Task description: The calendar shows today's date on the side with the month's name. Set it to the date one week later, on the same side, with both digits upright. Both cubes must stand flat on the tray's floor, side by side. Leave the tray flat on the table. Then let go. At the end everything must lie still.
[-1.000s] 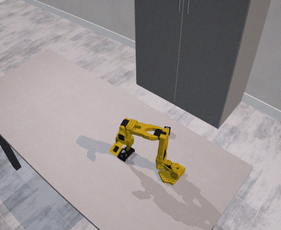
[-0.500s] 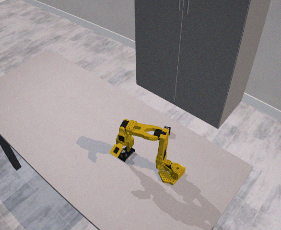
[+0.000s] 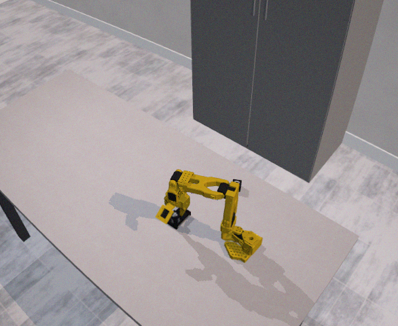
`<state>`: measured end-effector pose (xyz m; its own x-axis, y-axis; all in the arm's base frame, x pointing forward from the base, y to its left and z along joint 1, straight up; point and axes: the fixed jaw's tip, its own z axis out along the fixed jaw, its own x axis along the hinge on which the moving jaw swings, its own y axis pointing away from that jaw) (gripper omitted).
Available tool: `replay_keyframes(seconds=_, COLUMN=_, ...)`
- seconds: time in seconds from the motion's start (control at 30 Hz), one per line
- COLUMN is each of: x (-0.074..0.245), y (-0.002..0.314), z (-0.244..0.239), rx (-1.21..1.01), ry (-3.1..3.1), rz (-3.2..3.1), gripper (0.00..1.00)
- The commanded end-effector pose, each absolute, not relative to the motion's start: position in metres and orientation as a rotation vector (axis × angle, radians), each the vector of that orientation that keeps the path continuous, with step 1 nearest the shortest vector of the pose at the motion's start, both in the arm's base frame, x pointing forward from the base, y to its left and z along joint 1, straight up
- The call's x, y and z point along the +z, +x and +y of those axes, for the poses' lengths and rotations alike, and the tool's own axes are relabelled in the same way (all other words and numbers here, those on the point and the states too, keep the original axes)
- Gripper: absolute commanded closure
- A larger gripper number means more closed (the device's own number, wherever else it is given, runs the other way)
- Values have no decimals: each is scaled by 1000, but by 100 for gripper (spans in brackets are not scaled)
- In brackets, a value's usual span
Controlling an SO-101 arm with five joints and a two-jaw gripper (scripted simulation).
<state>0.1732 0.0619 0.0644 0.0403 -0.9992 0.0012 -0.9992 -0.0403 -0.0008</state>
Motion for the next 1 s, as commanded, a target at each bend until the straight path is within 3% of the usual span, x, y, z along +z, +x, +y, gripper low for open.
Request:
replay_keyframes(seconds=0.0, x=64, y=175, z=64, rx=17, ry=2279, rz=-2193, gripper=65)
replay_keyframes(seconds=0.97, x=31, y=175, z=64, rx=17, ry=2279, rz=-2193, gripper=65)
